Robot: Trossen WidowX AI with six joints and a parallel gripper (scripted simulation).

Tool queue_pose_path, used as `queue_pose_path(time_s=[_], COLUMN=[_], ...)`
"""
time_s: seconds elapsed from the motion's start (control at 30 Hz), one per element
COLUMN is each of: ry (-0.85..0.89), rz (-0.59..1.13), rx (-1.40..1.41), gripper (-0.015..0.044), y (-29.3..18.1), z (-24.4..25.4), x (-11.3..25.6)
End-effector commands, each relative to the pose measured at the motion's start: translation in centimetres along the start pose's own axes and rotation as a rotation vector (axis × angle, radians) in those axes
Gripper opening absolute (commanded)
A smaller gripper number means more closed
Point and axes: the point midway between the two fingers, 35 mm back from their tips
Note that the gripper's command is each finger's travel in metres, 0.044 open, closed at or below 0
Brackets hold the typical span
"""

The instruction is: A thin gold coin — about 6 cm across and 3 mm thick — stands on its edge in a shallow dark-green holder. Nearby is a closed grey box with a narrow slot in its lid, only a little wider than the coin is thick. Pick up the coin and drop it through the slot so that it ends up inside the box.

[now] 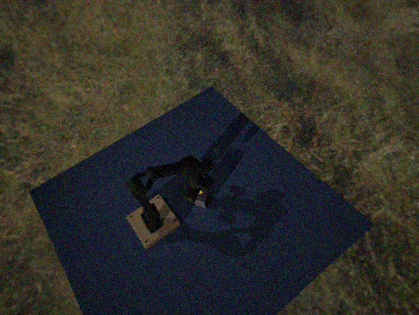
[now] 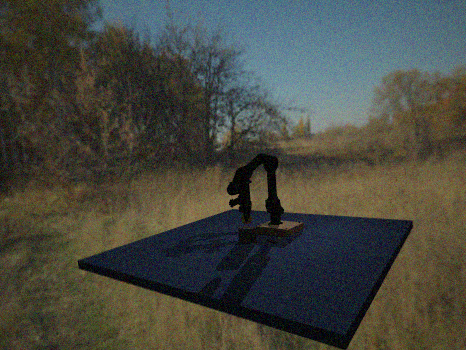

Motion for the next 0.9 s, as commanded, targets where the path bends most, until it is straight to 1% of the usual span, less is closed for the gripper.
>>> queue_pose_path(time_s=[0.0,0.87], ry=[-0.002,-0.002], rz=[0.001,0.001], rx=[-0.003,0.002], gripper=[0.0,0.0], y=[-0.1,-0.1], z=[-0.1,-0.1], x=[-0.3,-1.3])
Point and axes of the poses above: the point midway between the two fingers, 35 mm back from their tips, its own x axis back along the fingers, its own z axis across the jaws, y = z × x, and after that the axes turned 9 degrees about -x, right-handed
